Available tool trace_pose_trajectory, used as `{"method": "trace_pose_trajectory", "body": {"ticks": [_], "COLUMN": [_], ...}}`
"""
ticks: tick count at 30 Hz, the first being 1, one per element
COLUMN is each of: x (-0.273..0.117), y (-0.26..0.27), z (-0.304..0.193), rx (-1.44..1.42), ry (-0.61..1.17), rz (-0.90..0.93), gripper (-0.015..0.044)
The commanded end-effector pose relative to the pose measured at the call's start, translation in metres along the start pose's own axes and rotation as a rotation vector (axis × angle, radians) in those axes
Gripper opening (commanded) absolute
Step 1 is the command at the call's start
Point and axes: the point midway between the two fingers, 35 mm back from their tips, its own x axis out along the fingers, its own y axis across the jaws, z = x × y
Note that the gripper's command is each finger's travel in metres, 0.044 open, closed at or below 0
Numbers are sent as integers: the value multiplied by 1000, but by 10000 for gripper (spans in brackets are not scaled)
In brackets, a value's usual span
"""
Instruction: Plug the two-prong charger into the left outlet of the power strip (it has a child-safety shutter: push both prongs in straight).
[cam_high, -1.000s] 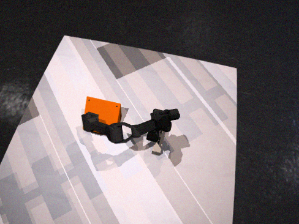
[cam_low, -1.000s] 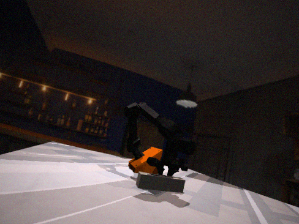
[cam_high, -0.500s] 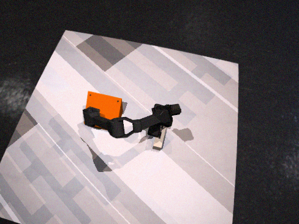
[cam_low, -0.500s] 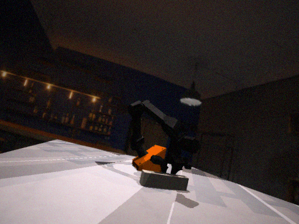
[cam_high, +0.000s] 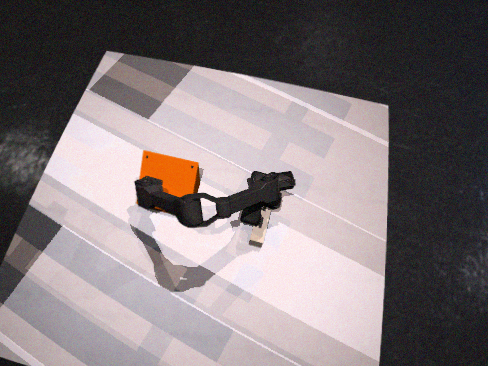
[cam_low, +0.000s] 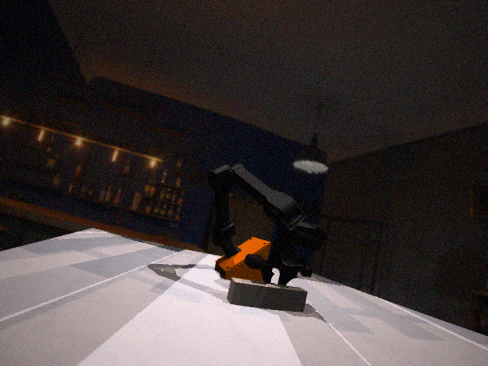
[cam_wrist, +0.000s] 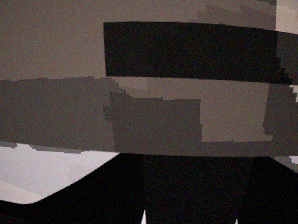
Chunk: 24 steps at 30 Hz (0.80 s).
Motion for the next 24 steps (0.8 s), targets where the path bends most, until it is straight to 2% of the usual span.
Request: {"method": "trace_pose_trajectory", "body": {"ticks": [1, 24], "x": [0, 2], "y": [0, 0], "z": [6, 4], "rx": [19, 19], "ry": [-22, -22], "rz": [4, 4], "gripper": [0, 0]}}
